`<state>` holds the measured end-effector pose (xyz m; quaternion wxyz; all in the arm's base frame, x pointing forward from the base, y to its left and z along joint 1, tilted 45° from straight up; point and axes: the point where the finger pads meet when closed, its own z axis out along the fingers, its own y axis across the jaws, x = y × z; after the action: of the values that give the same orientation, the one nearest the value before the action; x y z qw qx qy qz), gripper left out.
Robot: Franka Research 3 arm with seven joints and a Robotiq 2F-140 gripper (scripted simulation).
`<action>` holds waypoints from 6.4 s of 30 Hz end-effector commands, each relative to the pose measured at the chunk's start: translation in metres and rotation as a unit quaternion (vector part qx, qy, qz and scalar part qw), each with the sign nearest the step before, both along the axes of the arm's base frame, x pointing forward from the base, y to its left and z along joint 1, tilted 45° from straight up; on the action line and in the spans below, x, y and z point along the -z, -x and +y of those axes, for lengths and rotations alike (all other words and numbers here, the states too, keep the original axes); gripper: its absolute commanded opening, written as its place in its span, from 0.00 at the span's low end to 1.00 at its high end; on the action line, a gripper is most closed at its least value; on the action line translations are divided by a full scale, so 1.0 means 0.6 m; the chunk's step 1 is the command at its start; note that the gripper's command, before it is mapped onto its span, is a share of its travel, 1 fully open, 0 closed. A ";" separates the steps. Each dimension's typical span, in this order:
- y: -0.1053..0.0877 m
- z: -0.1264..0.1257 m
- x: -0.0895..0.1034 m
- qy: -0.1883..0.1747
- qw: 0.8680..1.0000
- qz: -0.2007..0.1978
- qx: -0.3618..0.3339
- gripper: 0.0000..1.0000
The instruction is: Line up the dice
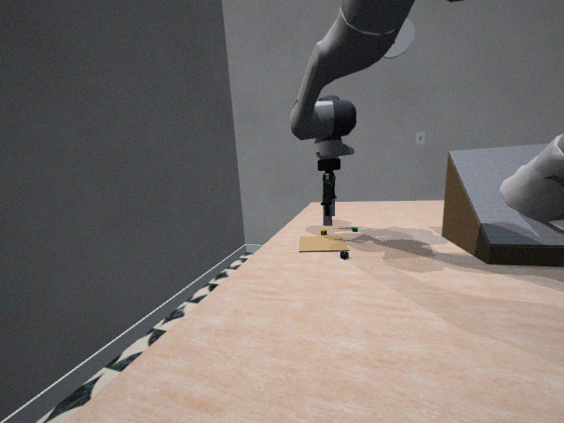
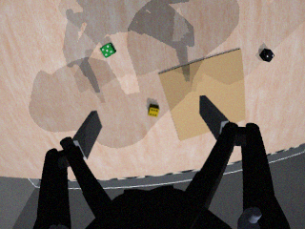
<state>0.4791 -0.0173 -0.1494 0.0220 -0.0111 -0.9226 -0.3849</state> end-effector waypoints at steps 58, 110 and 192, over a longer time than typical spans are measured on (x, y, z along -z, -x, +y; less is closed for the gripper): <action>0.113 0.239 -0.246 0.000 1.000 0.004 0.001 1.00; 0.111 0.203 -0.282 0.000 1.000 0.004 0.001 1.00; 0.096 0.127 -0.360 0.004 0.993 0.084 0.080 1.00</action>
<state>0.4212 0.0584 0.0664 0.0607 -0.1007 -0.9172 -0.3806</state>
